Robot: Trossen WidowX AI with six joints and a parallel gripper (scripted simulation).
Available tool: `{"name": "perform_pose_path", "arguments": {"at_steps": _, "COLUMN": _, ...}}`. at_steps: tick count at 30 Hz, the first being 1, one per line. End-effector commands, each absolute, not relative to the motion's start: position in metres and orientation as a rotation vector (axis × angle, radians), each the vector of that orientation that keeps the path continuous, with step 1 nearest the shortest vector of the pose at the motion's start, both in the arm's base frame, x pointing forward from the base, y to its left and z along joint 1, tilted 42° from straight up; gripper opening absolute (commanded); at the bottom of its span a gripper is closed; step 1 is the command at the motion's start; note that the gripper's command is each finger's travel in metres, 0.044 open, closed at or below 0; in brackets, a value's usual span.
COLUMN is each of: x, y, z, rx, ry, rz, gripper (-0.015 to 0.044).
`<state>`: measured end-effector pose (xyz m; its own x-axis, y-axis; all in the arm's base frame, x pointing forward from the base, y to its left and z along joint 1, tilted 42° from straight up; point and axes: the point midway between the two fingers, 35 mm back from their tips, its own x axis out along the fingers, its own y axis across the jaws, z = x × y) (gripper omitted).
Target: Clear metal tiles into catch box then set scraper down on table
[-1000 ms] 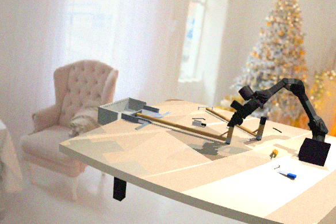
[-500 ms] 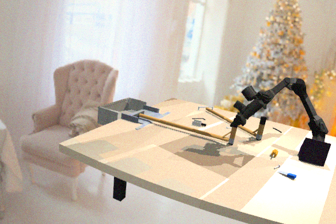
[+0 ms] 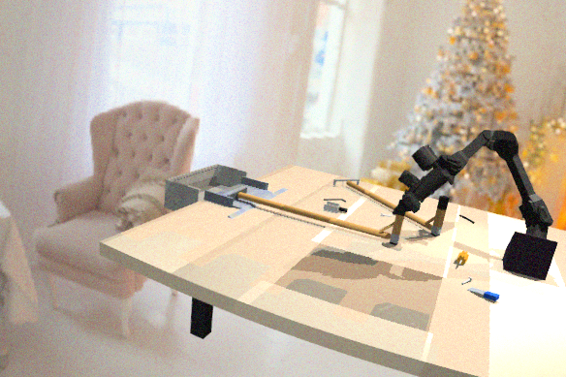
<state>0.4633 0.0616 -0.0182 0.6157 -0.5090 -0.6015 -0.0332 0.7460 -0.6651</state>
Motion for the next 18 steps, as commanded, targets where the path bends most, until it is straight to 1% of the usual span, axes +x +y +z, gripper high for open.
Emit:
{"name": "perform_pose_path", "arguments": {"at_steps": 1, "x": 0.461, "y": 0.068, "z": -0.012, "rx": -0.687, "ry": 0.859, "rz": -0.294, "gripper": 0.0000}}
{"name": "perform_pose_path", "arguments": {"at_steps": 18, "x": 0.441, "y": 0.069, "z": -0.013, "rx": -0.687, "ry": 0.859, "rz": -0.292, "gripper": 0.0000}}
